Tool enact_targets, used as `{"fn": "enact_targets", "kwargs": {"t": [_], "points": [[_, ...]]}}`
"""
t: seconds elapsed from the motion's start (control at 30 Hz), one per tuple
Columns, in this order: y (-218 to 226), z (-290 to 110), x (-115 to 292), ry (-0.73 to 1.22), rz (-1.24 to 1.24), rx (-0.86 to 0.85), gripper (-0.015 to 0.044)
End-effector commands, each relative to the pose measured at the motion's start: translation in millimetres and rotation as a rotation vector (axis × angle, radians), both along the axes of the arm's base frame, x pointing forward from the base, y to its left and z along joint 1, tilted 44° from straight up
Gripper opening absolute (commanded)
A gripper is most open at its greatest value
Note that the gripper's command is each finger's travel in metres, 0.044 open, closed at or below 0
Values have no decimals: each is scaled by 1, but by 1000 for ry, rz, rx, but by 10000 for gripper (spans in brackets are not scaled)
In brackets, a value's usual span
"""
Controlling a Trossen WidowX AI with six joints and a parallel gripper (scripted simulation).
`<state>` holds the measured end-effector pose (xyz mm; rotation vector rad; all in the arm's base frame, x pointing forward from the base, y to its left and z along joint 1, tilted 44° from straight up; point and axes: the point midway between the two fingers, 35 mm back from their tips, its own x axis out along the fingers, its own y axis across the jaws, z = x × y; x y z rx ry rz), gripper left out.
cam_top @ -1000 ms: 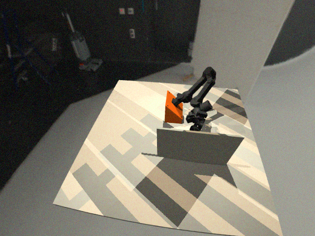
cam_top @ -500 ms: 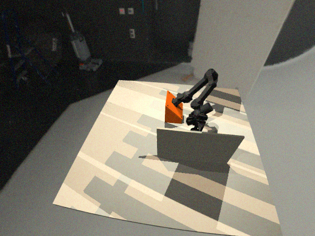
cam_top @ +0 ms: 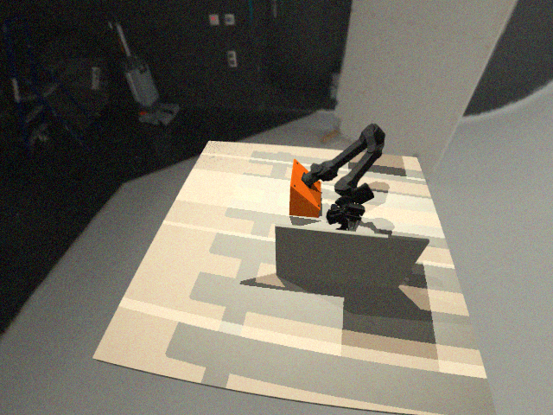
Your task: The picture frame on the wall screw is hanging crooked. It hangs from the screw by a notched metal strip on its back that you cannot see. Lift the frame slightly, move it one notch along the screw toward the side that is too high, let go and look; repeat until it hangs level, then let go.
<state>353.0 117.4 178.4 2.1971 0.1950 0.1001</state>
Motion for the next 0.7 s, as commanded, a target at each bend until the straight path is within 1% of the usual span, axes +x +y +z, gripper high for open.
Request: {"fn": "enact_targets", "kwargs": {"t": [0.0, 0.33, 0.57, 0.67], "points": [[1, 0, 2, -1, 1, 2, 260], [1, 0, 2, -1, 1, 2, 260], [1, 0, 2, -1, 1, 2, 76], [1, 0, 2, -1, 1, 2, 56]]}}
